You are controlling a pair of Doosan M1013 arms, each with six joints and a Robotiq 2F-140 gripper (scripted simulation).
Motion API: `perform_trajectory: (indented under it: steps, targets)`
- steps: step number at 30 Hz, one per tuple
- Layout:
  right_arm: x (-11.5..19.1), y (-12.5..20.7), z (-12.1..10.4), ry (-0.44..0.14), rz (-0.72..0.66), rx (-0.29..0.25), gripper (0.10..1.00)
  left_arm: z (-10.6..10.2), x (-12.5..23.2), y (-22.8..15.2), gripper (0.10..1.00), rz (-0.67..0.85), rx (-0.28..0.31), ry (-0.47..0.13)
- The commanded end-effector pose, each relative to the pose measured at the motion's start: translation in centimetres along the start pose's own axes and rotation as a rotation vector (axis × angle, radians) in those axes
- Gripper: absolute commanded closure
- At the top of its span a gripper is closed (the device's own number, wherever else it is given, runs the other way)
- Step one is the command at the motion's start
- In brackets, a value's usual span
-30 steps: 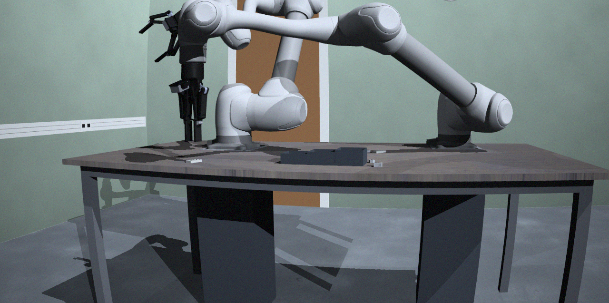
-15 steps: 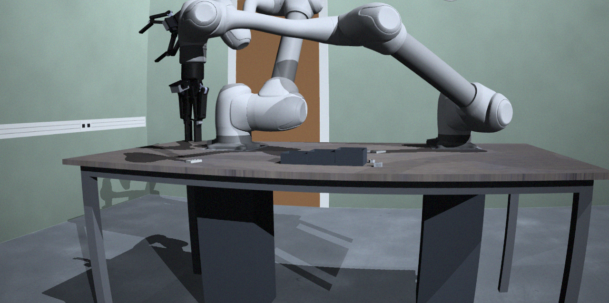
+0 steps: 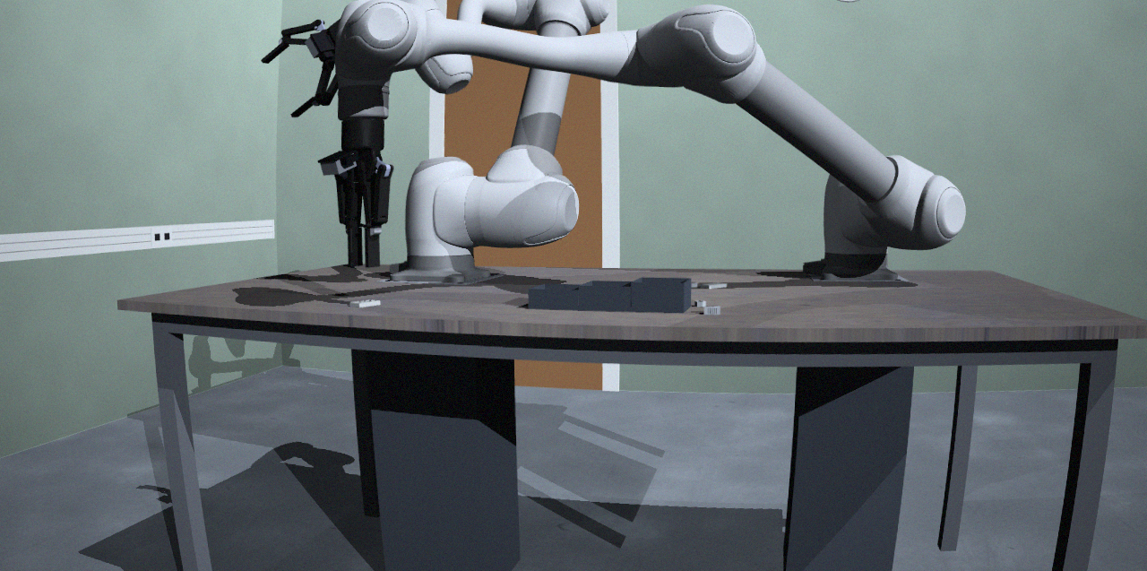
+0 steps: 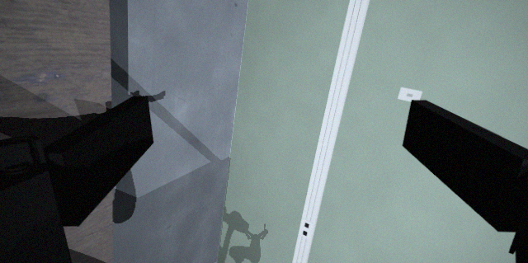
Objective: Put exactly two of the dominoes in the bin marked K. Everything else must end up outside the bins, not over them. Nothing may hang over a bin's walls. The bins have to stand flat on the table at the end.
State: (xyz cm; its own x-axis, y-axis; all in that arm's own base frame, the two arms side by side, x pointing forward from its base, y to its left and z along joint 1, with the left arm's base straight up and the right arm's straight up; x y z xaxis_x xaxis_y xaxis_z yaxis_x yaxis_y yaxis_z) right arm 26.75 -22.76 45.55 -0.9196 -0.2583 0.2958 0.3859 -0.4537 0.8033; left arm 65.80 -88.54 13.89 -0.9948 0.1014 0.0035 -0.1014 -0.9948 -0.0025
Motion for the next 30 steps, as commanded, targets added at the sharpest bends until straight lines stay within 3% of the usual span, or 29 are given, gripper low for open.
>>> perform_trajectory:
  steps: [1,25,30]
  targets:
    - [0.1,0.0,0.0,0.001,0.003,0.004,0.098,0.6,-0.4,-0.2,0.777,0.004,0.006,0.009]
    - [0.1,0.0,0.0,0.001,0.003,0.004,0.098,0.6,-0.4,-0.2,0.777,0.004,0.006,0.009]
    - [0.1,0.0,0.0,0.001,0.003,0.004,0.098,-1.8,-0.3,-0.2,0.777,0.004,0.003,0.006]
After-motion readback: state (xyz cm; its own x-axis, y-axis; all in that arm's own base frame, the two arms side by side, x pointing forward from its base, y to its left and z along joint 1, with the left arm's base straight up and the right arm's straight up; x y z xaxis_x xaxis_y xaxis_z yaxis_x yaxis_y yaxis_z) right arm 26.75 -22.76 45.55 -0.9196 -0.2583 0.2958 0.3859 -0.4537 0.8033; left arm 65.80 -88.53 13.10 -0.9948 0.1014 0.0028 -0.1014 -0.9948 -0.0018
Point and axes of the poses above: on each arm, the point where the finger pads meet when closed, its own z axis back along the fingers, its own y axis across the jaws, x = y × z, the point moved 4 cm from there along z, back along the fingers, and after that the axes turned 14 degrees about z, right-handed, at the moved point
